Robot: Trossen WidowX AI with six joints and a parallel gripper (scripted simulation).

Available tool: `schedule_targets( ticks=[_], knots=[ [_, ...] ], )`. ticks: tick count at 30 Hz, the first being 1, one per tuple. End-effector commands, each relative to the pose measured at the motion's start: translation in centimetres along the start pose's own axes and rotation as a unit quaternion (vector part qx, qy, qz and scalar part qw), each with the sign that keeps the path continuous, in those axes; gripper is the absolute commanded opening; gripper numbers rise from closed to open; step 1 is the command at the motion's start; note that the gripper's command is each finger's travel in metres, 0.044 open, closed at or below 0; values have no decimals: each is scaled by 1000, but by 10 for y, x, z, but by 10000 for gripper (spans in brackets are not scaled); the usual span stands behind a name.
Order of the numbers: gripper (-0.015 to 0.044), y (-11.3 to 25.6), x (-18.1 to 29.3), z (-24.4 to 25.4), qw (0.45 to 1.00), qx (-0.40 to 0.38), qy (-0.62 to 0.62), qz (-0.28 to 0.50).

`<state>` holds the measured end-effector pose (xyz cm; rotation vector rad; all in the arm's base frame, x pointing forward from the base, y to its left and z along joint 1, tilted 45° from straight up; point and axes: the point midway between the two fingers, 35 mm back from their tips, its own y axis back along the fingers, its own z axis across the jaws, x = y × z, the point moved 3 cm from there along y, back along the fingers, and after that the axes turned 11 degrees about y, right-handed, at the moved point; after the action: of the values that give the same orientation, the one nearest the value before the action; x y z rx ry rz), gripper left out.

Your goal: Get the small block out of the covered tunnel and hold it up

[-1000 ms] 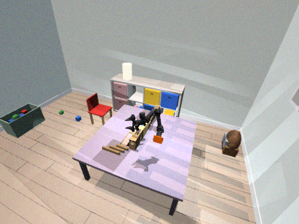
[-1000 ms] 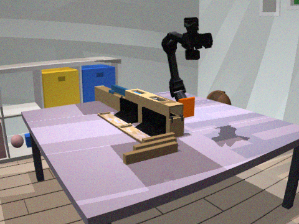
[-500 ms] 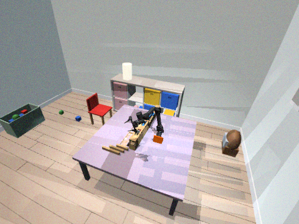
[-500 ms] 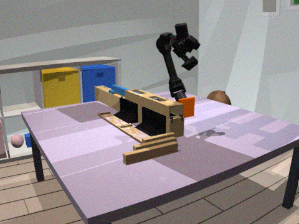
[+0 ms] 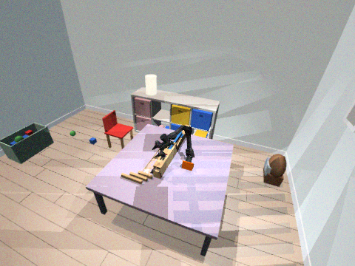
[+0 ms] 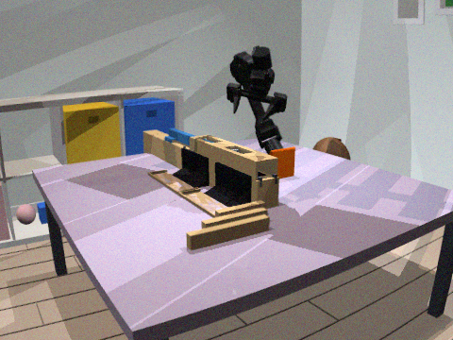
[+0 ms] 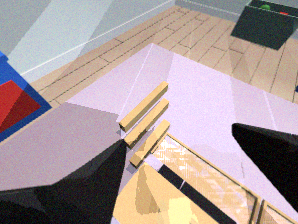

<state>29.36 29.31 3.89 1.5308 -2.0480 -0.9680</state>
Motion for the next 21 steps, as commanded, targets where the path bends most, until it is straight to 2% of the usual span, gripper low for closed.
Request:
schedule_targets(
  ticks=[1, 10, 21],
  knots=[
    [440, 5, 70, -14, 973, 8, -200, 115],
    [440, 20, 127, -26, 904, 53, -371, 206],
    [440, 20, 128, -26, 902, 54, -374, 208]
  ],
)
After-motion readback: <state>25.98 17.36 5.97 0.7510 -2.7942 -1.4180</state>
